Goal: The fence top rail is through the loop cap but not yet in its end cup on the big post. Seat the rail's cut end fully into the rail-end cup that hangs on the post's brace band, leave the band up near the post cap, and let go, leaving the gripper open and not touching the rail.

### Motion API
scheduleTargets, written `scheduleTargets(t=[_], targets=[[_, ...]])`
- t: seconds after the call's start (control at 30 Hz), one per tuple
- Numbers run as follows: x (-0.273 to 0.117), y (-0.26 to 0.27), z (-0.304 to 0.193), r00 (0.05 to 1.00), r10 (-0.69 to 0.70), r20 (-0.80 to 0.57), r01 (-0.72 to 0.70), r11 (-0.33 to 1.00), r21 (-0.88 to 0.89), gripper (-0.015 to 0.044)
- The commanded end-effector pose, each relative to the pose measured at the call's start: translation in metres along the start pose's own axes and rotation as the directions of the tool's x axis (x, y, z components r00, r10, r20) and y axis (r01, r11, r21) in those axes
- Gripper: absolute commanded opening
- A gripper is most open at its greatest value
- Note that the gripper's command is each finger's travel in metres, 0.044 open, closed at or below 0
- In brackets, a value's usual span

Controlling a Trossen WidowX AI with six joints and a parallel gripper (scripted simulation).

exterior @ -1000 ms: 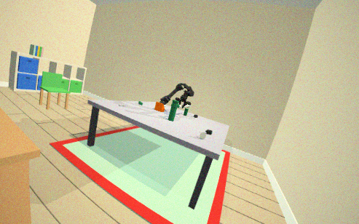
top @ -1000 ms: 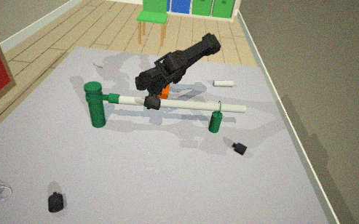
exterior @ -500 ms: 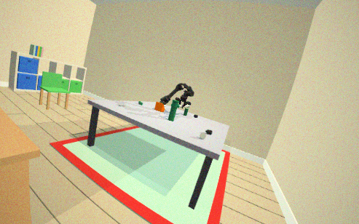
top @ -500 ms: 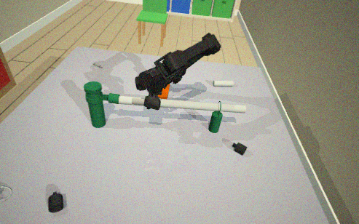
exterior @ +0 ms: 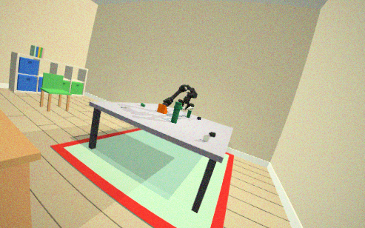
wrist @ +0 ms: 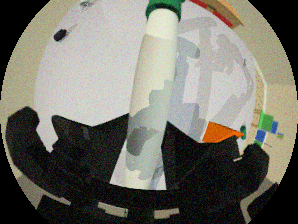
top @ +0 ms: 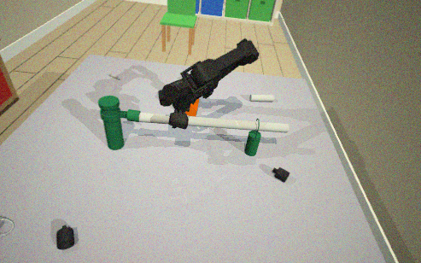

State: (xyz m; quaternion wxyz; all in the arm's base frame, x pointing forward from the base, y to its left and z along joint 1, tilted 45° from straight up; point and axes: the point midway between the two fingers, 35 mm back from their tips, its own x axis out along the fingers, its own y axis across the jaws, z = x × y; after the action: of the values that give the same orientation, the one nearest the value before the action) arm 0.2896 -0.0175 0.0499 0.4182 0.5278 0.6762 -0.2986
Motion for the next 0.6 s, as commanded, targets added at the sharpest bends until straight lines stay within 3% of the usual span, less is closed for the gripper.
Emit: scheduleTargets(t=[0.0,0.57], targets=[[-0.0018,-0.0002,0.0026,1.000,0.002,0.007,-0.002,1.000,0.001,0.0000],[-0.0015,0.0006,0.0062,1.000,0.000,0.001,0.000,1.000,0.000,0.0000]])
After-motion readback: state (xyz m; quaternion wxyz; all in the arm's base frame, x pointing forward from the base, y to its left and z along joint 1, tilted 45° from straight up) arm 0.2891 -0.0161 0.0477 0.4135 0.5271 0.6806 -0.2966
